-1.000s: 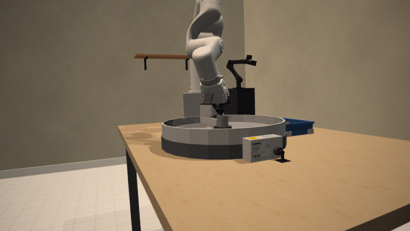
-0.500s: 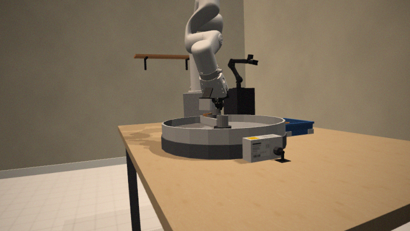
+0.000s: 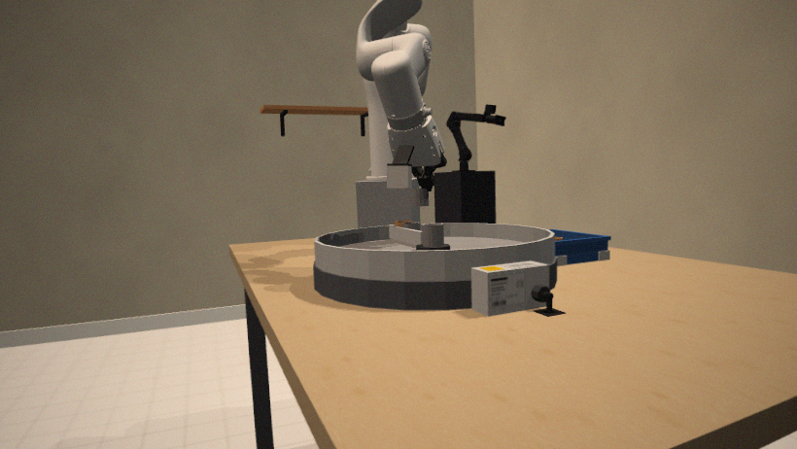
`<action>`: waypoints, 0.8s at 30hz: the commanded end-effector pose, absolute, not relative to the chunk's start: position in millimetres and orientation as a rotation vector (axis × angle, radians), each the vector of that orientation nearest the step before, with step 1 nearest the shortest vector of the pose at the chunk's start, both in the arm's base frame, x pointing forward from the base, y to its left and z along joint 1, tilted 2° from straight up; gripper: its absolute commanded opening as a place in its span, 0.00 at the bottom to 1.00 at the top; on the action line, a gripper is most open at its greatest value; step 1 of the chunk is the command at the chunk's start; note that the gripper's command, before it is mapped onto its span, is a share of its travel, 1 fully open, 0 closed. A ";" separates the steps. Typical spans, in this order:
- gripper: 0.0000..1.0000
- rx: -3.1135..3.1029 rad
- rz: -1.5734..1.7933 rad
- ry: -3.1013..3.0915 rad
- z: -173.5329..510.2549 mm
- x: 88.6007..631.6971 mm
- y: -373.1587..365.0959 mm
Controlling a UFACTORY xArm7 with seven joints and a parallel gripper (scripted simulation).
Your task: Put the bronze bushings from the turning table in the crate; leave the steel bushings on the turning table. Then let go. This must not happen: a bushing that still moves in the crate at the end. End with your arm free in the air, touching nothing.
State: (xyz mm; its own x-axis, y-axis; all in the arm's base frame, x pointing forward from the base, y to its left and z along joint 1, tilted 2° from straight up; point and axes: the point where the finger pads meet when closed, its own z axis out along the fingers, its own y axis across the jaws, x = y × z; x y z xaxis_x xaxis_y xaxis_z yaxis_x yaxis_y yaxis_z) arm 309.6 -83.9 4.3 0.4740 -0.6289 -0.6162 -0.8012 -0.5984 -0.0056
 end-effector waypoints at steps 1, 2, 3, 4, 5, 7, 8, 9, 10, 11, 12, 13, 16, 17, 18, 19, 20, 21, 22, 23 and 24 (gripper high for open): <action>0.00 -2.433 0.831 1.215 9.9 310.5 -84.1; 0.00 -2.433 0.831 1.215 9.9 310.5 -84.1; 0.00 -2.433 0.831 1.215 9.9 310.5 -84.1; 0.00 -2.433 0.831 1.215 9.9 310.5 -84.1; 0.00 -2.433 0.831 1.215 9.9 310.5 -84.1; 0.00 -2.433 0.831 1.215 9.9 310.5 -84.1; 0.00 -2.433 0.831 1.215 9.9 310.5 -84.1; 0.00 -2.433 0.831 1.215 9.9 310.5 -84.1; 0.00 -2.433 0.831 1.215 9.9 310.5 -84.1; 0.00 -2.433 0.831 1.215 9.9 310.5 -84.1; 0.00 -2.433 0.831 1.215 9.9 310.5 -84.1; 0.00 -2.433 0.831 1.215 9.9 310.7 -84.2; 0.00 -2.433 0.831 1.215 10.0 313.7 -85.7; 0.00 -2.433 0.831 1.215 10.1 315.9 -86.8; 0.00 -2.433 0.831 1.215 10.2 318.7 -88.2; 0.00 -2.433 0.831 1.215 10.4 322.2 -89.9; 0.00 -2.433 0.831 1.215 10.5 326.4 -92.0; 0.00 -2.433 0.831 1.215 10.5 326.4 -92.0; 0.00 -2.433 0.831 1.215 10.5 326.4 -92.0; 0.00 -2.433 0.831 1.215 10.7 331.2 -94.5; 0.00 -2.433 0.831 1.215 10.9 336.8 -97.2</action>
